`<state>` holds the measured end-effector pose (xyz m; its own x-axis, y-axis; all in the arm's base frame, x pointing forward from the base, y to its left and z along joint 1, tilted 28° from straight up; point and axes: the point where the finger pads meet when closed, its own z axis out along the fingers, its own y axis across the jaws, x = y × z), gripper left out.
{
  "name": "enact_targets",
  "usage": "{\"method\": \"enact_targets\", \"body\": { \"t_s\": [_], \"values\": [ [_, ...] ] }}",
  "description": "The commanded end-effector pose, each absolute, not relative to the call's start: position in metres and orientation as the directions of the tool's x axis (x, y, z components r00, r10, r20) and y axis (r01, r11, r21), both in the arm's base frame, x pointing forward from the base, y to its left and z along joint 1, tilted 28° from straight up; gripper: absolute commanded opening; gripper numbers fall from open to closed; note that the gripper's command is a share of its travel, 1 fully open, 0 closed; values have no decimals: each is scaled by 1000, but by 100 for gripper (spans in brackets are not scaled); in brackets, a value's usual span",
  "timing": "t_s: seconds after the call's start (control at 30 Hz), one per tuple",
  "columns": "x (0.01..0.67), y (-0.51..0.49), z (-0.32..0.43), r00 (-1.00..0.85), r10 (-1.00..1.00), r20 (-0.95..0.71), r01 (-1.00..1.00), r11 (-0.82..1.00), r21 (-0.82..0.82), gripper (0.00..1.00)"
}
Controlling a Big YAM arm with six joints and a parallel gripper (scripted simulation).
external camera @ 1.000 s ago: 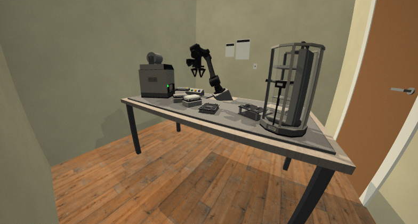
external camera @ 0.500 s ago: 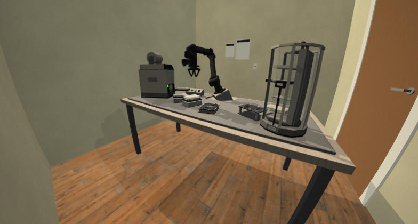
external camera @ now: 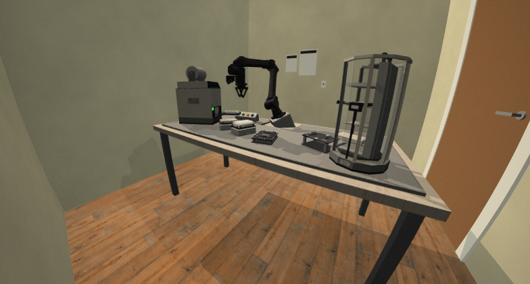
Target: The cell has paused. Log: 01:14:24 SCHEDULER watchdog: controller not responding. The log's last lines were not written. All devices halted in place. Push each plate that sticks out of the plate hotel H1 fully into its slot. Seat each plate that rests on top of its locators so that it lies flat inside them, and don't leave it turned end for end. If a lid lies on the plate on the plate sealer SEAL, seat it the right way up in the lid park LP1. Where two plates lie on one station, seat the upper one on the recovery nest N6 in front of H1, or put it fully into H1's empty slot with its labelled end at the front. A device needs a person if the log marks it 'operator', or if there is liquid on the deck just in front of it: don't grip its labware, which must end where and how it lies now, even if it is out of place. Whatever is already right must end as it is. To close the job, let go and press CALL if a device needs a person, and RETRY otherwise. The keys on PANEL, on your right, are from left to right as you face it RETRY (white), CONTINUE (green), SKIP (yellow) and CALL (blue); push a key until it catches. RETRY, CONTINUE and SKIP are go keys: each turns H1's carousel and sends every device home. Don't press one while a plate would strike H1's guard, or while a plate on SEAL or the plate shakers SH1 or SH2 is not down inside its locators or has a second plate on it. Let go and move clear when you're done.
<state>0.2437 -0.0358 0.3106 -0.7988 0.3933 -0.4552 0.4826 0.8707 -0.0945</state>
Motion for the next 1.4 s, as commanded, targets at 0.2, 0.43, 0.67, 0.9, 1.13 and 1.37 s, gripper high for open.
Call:
{"method": "enact_targets", "body": {
  "t_s": [0.2,0.43,0.67,0.9,1.13,1.37],
  "values": [
    [252,-67,351,-768,375,-519,475,877,-68,100],
    [255,-87,353,-777,373,-508,474,877,-80,100],
    [252,-106,359,-744,428,-514,525,850,-52,100],
    [244,-129,363,-588,625,-514,696,715,73,100],
    [238,-145,366,-599,612,-517,687,724,61,100],
    [229,-168,370,-600,609,-519,688,724,53,100]
  ]
}}
